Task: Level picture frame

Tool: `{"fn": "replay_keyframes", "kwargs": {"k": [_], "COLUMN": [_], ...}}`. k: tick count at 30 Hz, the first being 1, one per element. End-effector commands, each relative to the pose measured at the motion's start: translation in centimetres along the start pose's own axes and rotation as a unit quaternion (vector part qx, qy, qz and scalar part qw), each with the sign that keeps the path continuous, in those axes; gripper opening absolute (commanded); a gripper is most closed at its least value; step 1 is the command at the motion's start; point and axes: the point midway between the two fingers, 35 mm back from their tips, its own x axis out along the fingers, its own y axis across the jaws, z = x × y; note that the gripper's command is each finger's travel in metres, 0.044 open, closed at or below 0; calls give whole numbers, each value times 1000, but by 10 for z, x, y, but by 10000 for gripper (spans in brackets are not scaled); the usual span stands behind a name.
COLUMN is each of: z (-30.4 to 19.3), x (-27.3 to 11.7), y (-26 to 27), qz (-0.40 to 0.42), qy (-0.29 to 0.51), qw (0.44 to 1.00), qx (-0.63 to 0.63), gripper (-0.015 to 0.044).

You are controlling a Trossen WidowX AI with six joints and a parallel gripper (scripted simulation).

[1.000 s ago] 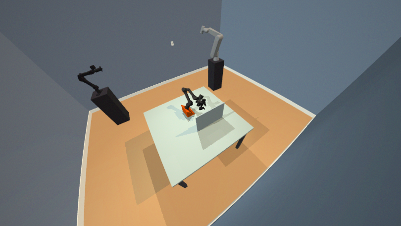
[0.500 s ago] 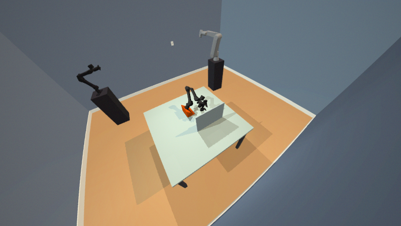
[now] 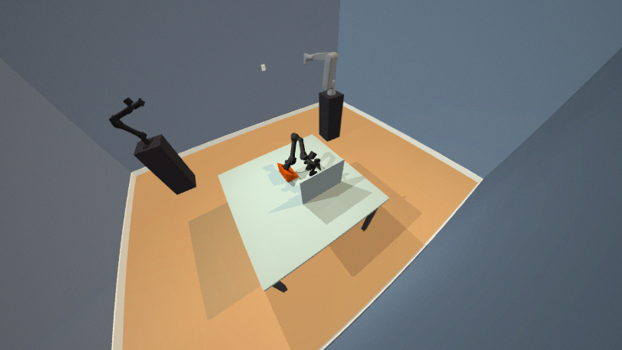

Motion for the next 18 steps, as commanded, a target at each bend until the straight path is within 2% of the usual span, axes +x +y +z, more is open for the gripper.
{"fn": "replay_keyframes", "kwargs": {"k": [1,18], "z": [-1,-2], "x": [1,19], "y": [0,1], "qz": [0,0], "qy": [3,3], "qw": [1000,1000], "qx": [2,2], "gripper": [260,260]}}
